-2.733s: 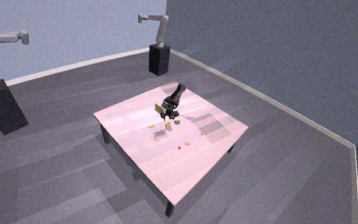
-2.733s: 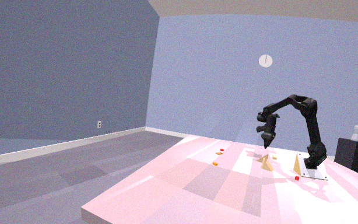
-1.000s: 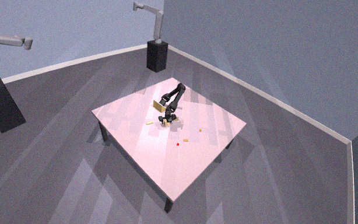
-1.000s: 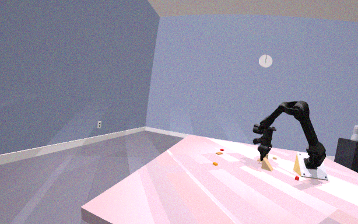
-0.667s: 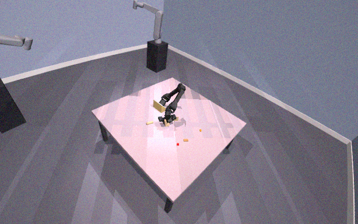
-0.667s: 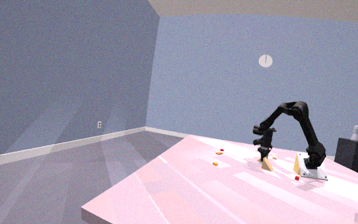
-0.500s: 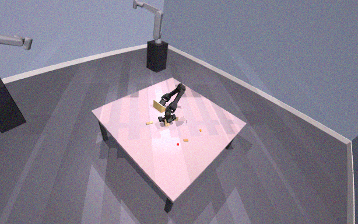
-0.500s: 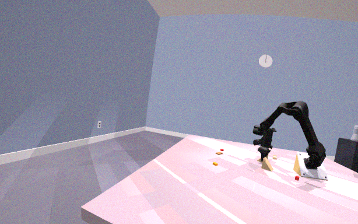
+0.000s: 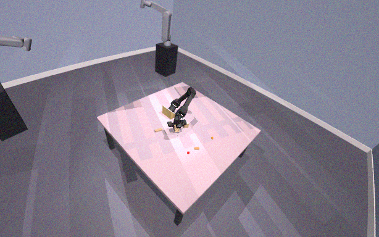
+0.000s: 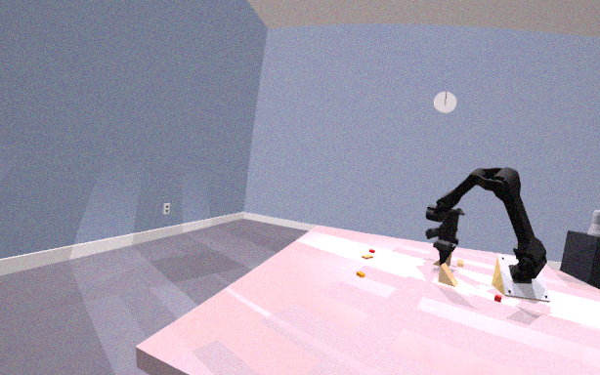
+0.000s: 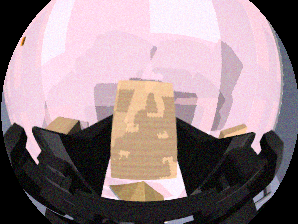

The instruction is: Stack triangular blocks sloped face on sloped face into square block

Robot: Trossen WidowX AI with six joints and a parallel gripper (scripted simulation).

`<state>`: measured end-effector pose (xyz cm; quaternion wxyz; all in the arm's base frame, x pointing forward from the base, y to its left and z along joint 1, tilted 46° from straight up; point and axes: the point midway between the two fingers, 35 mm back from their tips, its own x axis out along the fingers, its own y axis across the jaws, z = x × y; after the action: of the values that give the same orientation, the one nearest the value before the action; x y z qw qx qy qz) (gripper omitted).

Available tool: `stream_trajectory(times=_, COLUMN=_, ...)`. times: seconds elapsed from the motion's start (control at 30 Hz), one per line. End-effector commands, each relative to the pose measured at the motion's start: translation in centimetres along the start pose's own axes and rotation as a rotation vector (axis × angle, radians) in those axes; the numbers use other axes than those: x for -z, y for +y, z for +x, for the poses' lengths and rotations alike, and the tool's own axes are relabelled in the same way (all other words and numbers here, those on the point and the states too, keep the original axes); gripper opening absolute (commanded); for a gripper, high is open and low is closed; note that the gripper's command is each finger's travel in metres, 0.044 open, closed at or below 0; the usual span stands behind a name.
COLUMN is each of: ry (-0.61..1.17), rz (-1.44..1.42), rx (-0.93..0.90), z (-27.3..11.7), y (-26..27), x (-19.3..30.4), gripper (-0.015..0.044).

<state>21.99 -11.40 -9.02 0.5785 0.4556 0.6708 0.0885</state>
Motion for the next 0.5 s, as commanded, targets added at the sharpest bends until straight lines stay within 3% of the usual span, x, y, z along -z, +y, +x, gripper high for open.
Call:
stream_trajectory(times=0.0, ry=-0.011, rz=-0.015, rx=0.01, z=-0.9, y=0.08, x=-0.34, gripper=0.0)
stream_trajectory(times=0.47, ry=-0.007, rz=0.074, rx=0.005, z=-0.69, y=0.05, x=-0.18, gripper=0.0)
